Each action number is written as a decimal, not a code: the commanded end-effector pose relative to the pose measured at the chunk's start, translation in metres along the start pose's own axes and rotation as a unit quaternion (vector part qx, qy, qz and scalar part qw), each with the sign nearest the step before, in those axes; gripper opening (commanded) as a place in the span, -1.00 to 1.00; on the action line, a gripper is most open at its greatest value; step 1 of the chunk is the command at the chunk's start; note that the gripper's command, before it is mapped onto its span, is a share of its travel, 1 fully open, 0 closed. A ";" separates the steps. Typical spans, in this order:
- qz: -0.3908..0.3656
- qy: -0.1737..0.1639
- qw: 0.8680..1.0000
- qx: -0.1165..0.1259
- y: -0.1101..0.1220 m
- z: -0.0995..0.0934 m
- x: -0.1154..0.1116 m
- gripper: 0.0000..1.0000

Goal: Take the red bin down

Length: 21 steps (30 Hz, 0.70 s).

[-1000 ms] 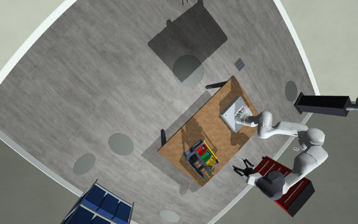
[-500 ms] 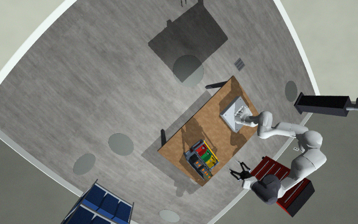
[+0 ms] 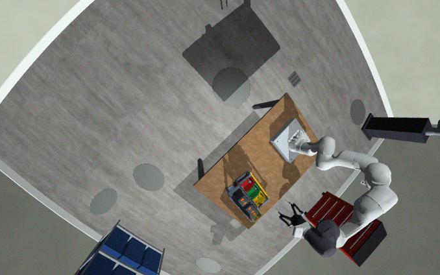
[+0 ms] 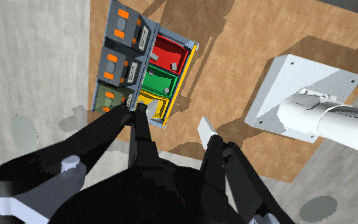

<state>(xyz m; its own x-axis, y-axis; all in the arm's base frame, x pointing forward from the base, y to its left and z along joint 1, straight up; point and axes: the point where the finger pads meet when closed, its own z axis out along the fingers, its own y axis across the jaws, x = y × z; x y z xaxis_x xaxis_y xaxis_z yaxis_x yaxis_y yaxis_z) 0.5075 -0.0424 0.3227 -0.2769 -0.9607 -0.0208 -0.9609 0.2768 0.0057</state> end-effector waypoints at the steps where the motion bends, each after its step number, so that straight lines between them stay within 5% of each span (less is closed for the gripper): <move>1: 0.022 0.009 1.000 0.000 -0.019 0.001 0.007 0.15; 21: 0.022 0.009 1.000 0.000 -0.037 0.001 0.009 0.15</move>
<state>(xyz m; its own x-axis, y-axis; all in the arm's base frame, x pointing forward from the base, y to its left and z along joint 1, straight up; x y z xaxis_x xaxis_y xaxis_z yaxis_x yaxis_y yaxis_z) 0.5389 -0.0589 0.3205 -0.2914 -0.9565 -0.0116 -0.9566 0.2913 0.0077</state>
